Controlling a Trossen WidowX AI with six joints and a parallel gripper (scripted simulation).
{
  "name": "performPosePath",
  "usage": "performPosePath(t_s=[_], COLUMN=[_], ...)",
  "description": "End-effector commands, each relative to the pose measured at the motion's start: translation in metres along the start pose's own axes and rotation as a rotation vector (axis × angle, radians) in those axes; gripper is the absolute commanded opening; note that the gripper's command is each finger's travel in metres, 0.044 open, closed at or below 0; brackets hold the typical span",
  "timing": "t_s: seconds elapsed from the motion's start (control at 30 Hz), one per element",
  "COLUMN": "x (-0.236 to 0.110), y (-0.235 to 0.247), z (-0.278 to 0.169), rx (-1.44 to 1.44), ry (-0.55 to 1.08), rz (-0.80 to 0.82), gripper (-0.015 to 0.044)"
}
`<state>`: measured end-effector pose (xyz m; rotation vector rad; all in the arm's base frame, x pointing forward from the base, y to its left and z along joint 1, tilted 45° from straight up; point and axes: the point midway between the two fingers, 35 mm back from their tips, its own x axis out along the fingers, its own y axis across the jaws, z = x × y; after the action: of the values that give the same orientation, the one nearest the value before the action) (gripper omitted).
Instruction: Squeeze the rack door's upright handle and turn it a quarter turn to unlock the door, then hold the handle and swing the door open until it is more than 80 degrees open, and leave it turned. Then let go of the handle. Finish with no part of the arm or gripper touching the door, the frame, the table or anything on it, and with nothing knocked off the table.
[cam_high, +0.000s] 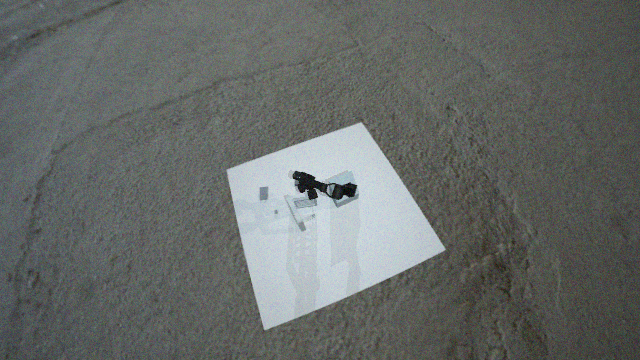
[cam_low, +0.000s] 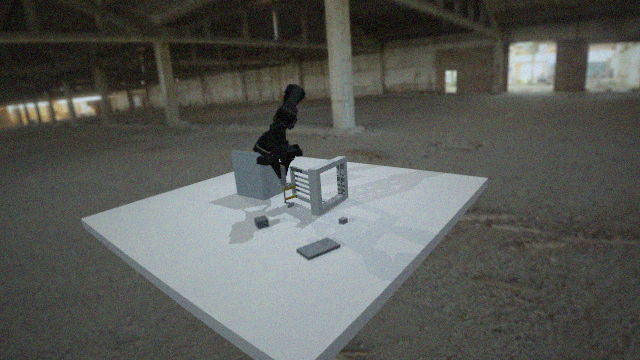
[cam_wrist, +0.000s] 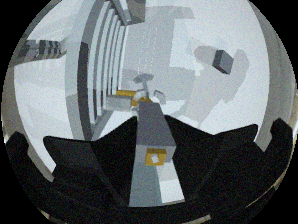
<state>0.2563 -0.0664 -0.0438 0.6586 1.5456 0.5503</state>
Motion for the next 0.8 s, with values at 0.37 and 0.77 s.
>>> performPosePath(t_s=[0.37,0.77], x=[0.0,-0.001], y=[-0.032,-0.045], z=[0.011,0.017], rx=[-0.262,-0.358], ry=[0.0,0.0], rz=[-0.004,-0.004], gripper=[0.0009,0.0009])
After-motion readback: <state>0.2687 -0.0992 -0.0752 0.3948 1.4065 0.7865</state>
